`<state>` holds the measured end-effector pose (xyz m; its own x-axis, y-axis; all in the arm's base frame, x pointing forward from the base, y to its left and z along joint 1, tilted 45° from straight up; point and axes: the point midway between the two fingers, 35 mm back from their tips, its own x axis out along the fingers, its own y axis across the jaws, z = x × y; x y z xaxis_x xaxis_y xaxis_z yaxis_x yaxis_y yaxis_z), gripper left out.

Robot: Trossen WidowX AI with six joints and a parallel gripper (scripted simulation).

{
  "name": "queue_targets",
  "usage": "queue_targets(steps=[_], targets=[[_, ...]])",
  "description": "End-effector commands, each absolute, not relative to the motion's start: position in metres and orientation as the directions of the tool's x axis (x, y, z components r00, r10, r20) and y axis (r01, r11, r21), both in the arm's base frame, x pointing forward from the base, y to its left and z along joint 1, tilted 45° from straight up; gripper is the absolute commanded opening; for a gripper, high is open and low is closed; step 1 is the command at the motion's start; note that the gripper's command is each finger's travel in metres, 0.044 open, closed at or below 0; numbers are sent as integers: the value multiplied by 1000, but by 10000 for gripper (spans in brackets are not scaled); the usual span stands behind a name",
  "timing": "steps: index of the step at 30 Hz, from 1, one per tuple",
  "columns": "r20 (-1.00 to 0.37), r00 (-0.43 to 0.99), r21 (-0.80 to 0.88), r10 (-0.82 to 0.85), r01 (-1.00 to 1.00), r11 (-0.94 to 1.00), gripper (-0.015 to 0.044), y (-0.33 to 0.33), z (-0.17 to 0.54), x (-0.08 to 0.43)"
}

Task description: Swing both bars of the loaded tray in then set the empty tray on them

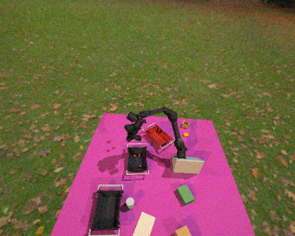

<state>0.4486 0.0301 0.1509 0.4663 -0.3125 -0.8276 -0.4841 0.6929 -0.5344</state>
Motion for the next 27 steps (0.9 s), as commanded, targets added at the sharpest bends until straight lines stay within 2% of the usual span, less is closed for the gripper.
queue_targets(steps=[1, 7, 11, 27], targets=[[-826, 339, -554, -450, -346, 757, 84, -21, 142, 436], [-767, 61, -642, -639, -94, 761, 84, -110, 135, 396], [-705, -93, -707, -703, 17, 707, 84, -153, 137, 369], [-701, -100, -711, -706, 22, 703, 84, -186, 106, 364]])
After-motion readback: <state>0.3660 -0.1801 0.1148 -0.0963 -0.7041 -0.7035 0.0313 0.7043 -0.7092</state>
